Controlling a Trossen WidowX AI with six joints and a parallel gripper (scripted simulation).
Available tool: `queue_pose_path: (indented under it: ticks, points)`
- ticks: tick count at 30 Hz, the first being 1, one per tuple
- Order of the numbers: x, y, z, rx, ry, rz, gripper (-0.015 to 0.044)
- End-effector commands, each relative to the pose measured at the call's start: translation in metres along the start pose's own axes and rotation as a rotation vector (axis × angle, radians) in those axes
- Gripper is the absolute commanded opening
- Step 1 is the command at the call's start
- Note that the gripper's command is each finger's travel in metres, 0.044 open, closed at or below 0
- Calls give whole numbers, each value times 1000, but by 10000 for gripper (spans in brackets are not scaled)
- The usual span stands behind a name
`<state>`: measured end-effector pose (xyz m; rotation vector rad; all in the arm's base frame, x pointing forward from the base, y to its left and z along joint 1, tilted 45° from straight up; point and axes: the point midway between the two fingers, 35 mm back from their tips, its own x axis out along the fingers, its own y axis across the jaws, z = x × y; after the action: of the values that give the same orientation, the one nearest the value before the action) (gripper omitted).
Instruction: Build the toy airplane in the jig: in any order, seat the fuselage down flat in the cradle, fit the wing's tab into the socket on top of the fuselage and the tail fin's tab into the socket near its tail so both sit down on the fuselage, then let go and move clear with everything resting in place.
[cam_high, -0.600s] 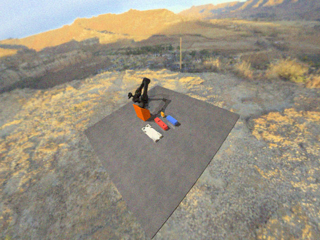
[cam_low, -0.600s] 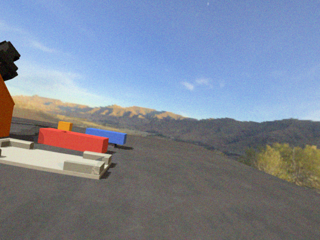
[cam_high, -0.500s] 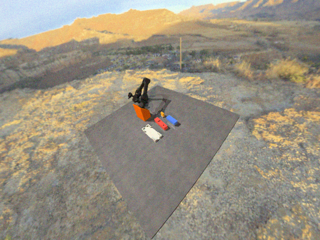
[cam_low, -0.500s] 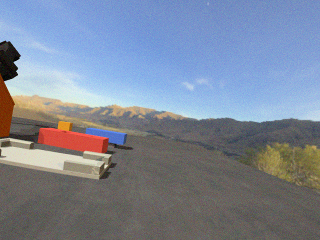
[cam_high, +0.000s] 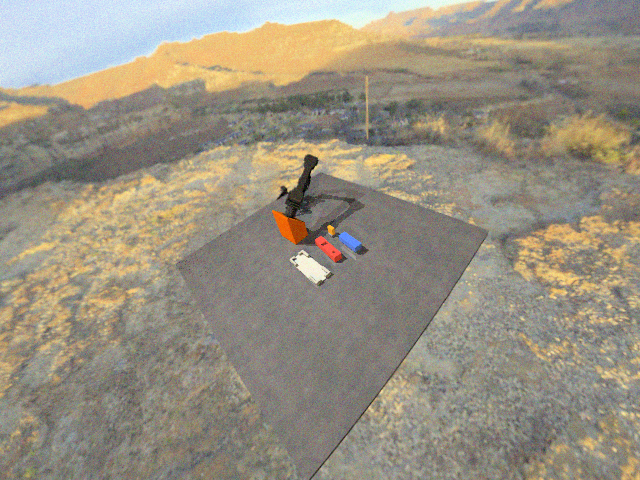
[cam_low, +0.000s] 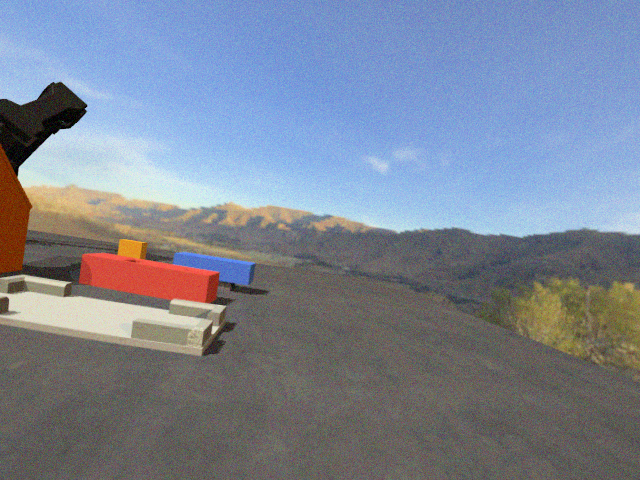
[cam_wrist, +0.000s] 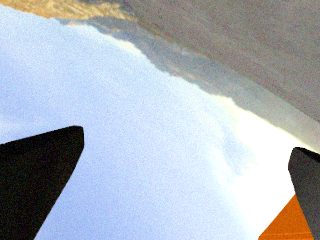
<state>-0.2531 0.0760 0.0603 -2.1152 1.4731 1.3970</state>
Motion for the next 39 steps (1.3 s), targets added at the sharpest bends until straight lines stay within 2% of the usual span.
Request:
queue_pose_path:
  ticks: [1, 12, 18, 22, 25, 28, 39]
  points:
    - [-33, -16, 14, 47, -173, 75, 440]
    - [-144, -81, 30, 213, -717, 241, 440]
    - [-202, -133, 12, 346, -1004, 285, 440]
    - [-225, -177, -7, 472, -1136, 296, 440]
    - [-235, -204, -24, 580, -1184, 318, 440]
    - [-227, -245, -36, 687, -1181, 336, 440]
    - [-161, -371, -104, 1018, -1162, 449, 440]
